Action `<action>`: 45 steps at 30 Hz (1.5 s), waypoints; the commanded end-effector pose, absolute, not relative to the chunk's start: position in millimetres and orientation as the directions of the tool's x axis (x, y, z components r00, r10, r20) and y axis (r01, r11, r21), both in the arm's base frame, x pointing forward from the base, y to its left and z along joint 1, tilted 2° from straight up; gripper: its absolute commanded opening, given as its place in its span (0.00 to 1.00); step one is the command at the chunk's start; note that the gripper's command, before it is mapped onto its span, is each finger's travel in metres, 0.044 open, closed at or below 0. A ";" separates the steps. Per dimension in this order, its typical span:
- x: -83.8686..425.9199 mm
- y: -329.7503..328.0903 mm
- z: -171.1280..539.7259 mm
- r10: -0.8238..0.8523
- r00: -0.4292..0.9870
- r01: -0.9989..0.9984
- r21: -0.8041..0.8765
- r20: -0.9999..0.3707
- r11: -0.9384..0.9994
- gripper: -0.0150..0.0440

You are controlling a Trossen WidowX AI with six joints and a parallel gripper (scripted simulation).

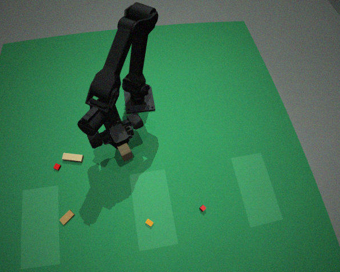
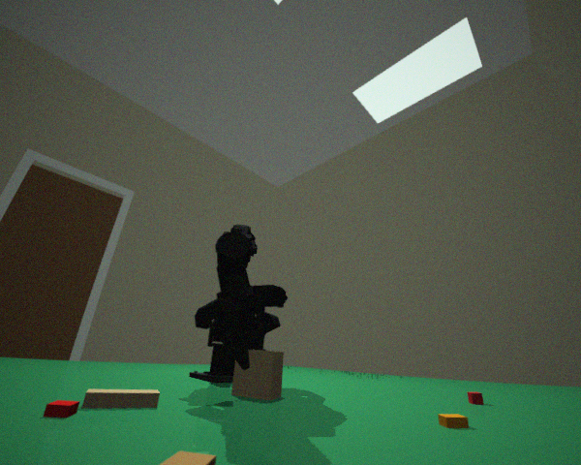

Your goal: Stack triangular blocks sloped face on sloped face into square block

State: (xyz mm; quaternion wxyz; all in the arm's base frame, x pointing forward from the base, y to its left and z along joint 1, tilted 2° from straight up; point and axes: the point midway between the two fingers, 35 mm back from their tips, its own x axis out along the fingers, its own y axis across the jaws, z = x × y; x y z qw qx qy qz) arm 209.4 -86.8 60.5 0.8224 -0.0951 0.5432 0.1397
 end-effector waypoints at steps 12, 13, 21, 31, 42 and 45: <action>209.4 -86.8 60.6 0.127 0.371 -0.333 -0.005 -0.920 0.943 0.92; 209.4 -86.8 60.6 0.127 0.371 -0.333 -0.005 -0.920 0.943 0.97; 209.4 -86.8 60.6 0.127 0.371 -0.333 -0.005 -0.920 0.943 1.00; 169.6 -101.2 159.5 0.125 0.367 -0.333 -0.005 -0.922 0.943 1.00; 172.8 -103.1 156.1 0.115 0.370 -0.327 -0.013 -0.922 0.945 1.00; 172.8 -103.1 156.1 0.115 0.370 -0.327 -0.013 -0.922 0.945 1.00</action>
